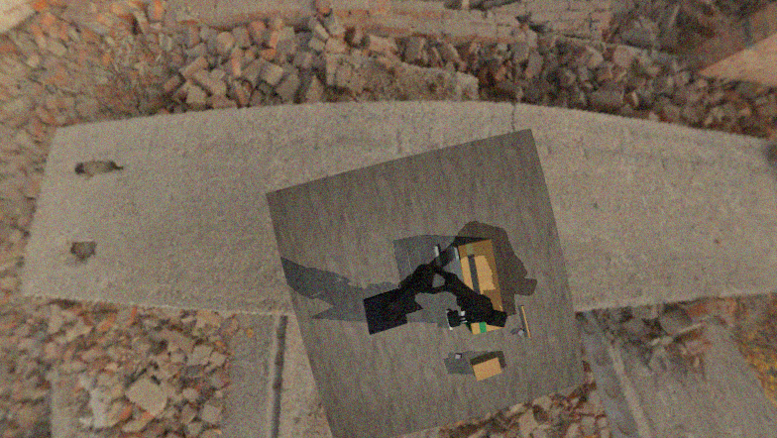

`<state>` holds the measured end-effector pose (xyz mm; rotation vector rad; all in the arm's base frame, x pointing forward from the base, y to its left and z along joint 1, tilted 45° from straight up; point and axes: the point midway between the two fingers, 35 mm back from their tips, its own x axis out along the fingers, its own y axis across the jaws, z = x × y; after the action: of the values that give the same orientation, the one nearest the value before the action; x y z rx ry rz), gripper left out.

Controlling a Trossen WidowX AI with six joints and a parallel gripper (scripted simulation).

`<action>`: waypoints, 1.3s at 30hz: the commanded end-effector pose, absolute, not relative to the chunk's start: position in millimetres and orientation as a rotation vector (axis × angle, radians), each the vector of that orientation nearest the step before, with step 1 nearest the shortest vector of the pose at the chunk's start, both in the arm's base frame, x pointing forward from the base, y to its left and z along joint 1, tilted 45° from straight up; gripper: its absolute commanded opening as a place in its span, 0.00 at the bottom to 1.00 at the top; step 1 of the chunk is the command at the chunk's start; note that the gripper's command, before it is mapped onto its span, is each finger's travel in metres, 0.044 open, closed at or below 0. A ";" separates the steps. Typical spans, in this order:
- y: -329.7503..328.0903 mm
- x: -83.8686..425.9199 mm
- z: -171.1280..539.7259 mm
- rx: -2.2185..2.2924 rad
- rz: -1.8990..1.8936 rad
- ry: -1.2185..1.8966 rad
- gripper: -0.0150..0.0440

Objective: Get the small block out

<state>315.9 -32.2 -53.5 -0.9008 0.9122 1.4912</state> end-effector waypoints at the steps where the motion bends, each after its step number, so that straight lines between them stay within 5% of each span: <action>1: -36.2 315.6 -59.4 -0.903 1.497 0.913 0.93; 20: -77.6 322.5 -15.7 -0.891 1.487 0.919 0.93; 22: -83.0 329.3 -14.3 -0.865 1.420 0.937 0.84; 25: -89.0 329.8 -15.7 -0.634 1.227 1.077 0.74; 39: -105.1 313.0 -26.0 0.588 0.298 1.511 0.74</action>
<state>323.4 -94.5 -18.3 -0.1651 1.3098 0.8768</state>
